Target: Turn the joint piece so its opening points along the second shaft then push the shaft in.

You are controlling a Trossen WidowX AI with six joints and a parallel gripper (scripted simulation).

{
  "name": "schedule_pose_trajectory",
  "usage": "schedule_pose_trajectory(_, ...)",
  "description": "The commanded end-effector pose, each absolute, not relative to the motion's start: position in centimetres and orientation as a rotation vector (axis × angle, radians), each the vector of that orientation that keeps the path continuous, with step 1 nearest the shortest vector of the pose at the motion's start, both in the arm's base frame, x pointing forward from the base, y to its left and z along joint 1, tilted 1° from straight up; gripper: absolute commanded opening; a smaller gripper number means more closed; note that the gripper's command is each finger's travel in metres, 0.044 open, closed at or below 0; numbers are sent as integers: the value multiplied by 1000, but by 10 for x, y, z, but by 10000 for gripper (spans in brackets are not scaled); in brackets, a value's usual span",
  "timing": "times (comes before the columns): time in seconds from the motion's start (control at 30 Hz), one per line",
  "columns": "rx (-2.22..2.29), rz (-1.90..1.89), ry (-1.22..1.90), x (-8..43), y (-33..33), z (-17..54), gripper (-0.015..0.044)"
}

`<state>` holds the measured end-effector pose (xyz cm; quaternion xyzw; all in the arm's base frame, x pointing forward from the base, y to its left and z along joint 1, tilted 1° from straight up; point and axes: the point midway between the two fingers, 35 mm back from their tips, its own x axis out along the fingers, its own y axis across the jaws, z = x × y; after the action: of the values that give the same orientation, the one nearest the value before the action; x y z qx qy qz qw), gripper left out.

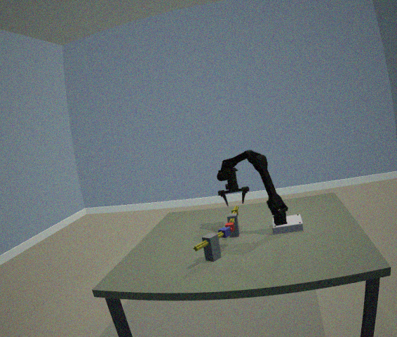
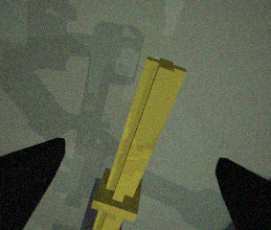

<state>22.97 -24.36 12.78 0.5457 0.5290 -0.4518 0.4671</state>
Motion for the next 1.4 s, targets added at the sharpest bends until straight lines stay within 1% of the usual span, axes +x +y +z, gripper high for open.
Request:
schedule_pose_trajectory(0.0, 1323, -1230, 1248, 231, -242, 115, 440)
schedule_pose_trajectory(0.2, 1303, -1384, 1153, 233, -240, 98, 440)
schedule_pose_trajectory(1.03, 1305, -1386, 1161, 232, -238, 67, 440)
schedule_pose_trajectory(1.37, 1305, -1386, 1161, 232, -238, 67, 177)
